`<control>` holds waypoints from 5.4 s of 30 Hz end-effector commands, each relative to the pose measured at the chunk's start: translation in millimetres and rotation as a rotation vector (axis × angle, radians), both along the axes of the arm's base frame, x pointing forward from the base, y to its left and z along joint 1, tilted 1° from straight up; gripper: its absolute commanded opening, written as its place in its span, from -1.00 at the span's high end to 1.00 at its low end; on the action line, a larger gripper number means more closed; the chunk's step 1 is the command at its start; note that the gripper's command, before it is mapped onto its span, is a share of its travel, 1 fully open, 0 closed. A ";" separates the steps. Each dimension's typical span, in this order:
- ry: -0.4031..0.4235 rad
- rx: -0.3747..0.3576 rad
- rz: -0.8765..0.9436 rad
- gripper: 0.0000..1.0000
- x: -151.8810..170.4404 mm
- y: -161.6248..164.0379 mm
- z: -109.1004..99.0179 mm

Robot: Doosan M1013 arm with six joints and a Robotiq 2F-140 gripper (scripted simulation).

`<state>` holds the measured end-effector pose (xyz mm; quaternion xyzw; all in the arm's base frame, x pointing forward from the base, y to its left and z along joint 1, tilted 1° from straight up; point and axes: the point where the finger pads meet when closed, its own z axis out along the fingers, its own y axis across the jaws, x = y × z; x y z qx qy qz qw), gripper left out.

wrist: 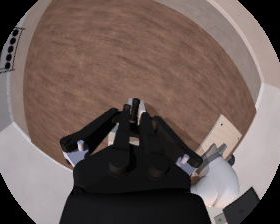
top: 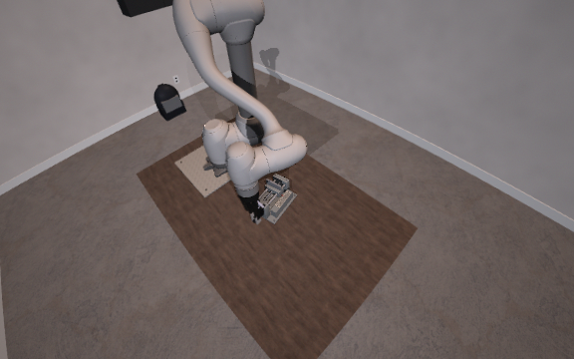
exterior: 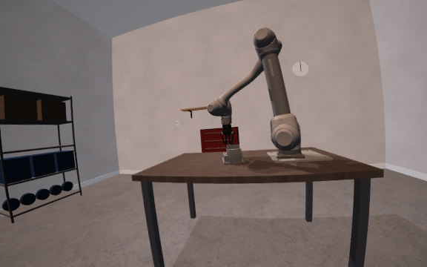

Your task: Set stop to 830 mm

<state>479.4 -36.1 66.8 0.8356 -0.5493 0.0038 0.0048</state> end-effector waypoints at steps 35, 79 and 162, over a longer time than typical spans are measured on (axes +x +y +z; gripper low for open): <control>-0.001 0.000 0.000 0.92 0.6 0.3 1.8; -0.001 0.000 0.000 0.92 1.1 0.8 21.0; -0.001 0.000 0.000 0.92 -40.7 -17.6 -9.3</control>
